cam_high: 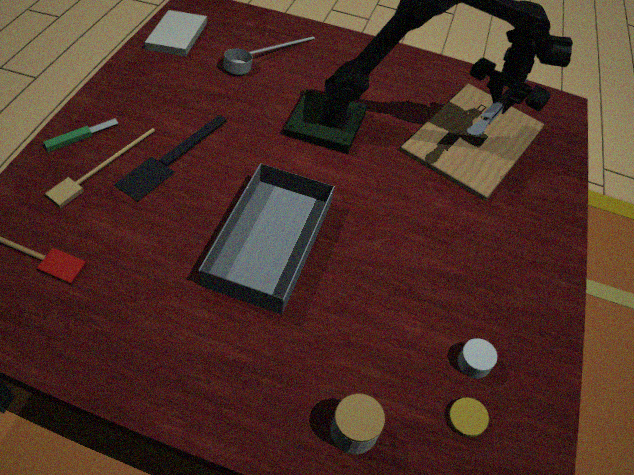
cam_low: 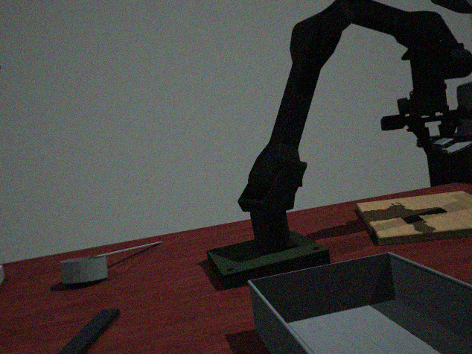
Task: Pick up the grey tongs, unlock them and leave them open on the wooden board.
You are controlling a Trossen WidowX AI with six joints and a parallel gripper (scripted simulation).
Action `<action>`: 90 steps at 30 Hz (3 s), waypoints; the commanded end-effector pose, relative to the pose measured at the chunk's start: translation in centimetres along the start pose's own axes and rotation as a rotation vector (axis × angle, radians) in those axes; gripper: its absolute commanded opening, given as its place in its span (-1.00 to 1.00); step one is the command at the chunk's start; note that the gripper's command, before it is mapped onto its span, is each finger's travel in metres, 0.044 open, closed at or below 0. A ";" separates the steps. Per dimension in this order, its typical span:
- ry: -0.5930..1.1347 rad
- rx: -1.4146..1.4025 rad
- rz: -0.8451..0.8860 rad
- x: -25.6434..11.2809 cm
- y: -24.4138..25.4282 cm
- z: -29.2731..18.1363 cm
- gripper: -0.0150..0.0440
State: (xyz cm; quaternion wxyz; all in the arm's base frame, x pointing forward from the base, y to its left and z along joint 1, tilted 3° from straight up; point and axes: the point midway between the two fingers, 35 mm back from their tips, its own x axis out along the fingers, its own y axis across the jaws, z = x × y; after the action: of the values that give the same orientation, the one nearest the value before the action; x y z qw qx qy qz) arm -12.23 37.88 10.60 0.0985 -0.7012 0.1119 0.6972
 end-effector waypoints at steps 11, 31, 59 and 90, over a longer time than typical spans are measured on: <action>0.005 0.005 -0.005 2.3 -0.1 -0.1 -1.00; 0.005 0.005 -0.004 5.5 0.3 -0.4 -1.00; 0.002 0.001 0.002 6.4 0.5 -0.4 0.60; 0.003 0.004 0.006 -5.4 15.4 -0.3 1.00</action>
State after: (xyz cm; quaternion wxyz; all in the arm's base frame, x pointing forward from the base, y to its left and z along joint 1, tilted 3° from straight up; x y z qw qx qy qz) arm -16.50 23.41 15.87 0.0979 -0.7015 0.1126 0.6969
